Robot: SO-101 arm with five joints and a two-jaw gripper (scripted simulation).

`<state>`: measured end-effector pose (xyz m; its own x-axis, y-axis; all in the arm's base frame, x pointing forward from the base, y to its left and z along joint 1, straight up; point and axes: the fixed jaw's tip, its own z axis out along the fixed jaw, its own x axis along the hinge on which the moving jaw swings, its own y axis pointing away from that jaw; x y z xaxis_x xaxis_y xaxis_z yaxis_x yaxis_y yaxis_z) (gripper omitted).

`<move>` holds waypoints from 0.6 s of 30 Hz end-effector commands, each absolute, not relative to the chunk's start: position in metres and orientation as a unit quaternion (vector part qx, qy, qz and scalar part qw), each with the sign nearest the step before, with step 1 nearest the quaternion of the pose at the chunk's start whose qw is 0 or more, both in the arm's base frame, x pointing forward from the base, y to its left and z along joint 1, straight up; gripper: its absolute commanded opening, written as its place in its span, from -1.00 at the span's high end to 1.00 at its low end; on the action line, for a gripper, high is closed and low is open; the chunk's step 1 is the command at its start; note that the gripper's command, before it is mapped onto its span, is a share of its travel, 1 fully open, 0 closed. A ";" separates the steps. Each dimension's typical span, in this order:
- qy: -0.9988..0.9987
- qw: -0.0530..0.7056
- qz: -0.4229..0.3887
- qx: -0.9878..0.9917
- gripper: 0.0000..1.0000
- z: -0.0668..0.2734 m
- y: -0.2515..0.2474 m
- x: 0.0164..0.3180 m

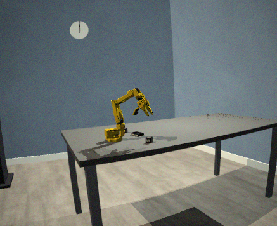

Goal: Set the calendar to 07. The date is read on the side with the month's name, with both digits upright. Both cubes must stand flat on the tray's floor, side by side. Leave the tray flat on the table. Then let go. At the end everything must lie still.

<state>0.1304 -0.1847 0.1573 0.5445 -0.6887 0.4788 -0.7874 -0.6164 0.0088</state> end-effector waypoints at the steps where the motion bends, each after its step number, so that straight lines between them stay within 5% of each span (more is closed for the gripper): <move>1: -0.420 0.132 0.238 0.866 0.30 0.167 -0.194 0.126; 18: -0.421 0.140 0.232 0.866 0.30 0.166 -0.199 0.119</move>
